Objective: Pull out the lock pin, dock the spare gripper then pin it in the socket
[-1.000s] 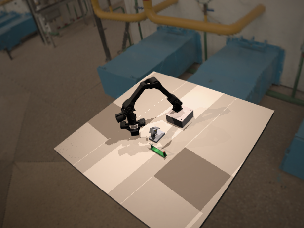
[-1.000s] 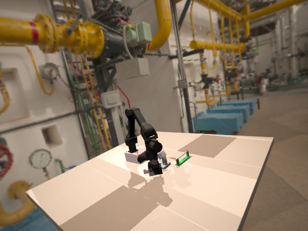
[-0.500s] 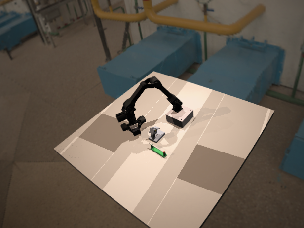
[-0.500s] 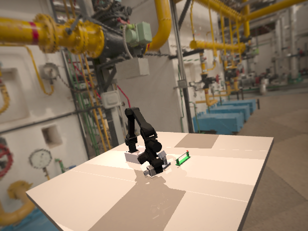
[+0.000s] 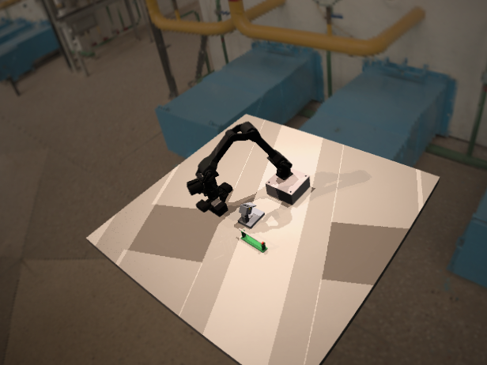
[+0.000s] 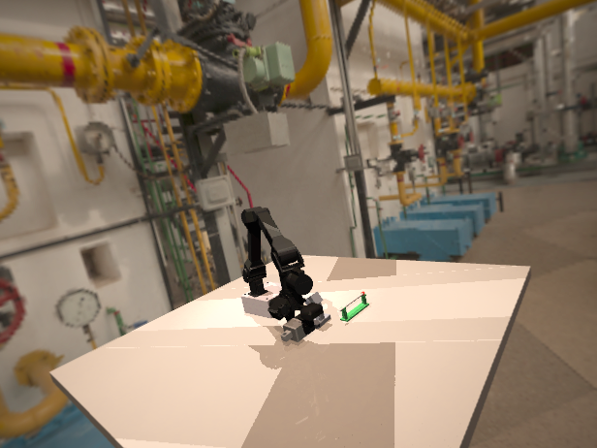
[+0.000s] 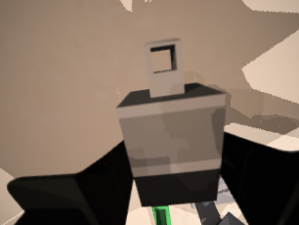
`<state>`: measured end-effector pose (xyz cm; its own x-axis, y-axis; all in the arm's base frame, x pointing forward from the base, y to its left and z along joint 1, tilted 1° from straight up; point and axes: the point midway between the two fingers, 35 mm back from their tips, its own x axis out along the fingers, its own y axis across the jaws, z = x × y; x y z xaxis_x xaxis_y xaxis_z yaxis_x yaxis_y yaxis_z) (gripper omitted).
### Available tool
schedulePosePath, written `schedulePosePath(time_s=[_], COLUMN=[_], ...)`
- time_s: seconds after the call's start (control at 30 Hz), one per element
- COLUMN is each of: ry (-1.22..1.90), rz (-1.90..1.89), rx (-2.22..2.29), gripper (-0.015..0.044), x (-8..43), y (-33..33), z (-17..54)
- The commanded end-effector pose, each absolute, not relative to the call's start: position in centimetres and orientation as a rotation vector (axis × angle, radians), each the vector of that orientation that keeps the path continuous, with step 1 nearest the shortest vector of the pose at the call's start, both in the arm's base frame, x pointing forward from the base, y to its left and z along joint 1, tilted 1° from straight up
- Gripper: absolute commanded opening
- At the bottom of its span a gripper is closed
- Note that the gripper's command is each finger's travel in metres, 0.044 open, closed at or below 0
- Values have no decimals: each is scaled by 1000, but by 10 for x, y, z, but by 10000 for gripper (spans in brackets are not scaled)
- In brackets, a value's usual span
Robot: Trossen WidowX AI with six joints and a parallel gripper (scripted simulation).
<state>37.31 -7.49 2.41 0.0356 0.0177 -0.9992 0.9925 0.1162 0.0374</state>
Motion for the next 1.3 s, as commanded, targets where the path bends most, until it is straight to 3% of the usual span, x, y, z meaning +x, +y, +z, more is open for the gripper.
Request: schedulePosePath(time_s=[0.0,1.27], ry=[1278,1506], rz=[-1007,-299], rx=[1076,338], gripper=[0,0], x=[373,361], y=[-75,-73], z=[27,28])
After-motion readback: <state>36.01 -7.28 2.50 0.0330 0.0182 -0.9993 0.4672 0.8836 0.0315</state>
